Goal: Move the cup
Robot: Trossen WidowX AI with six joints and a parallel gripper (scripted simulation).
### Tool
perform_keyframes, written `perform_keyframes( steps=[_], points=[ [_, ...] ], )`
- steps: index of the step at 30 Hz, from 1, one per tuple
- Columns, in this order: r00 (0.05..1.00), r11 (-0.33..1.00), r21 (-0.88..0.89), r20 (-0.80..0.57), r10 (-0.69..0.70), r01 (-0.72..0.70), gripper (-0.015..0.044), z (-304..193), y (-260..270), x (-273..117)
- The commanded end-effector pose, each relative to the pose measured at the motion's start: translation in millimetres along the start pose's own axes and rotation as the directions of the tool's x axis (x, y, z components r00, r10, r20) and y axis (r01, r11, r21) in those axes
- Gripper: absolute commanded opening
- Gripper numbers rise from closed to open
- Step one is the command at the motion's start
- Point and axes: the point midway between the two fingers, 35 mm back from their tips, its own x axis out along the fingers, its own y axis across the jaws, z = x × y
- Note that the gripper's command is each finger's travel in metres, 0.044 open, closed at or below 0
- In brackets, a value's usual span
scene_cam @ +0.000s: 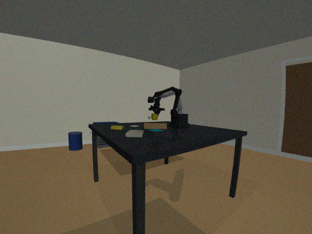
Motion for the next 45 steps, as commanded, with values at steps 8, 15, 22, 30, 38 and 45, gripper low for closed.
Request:
perform_keyframes(
  steps=[8, 15, 22, 30, 38, 45],
  points=[
    [1.000, 1.000, 0.001, -0.002, 0.002, -0.002, 0.0000, -13, 8, 0],
    [1.000, 1.000, 0.000, -0.003, 0.003, -0.003, 0.0000, -23, 14, -1],
    [1.000, 1.000, 0.000, -0.004, 0.004, -0.004, 0.0000, -34, 21, -2],
    [1.000, 1.000, -0.001, -0.006, 0.005, -0.005, 0.0000, -46, 28, -2],
    [1.000, 1.000, -0.001, -0.007, 0.006, -0.006, 0.0000, -59, 36, -4],
    [1.000, 1.000, -0.001, -0.008, 0.007, -0.007, 0.0000, -70, 42, -5]
  ],
)
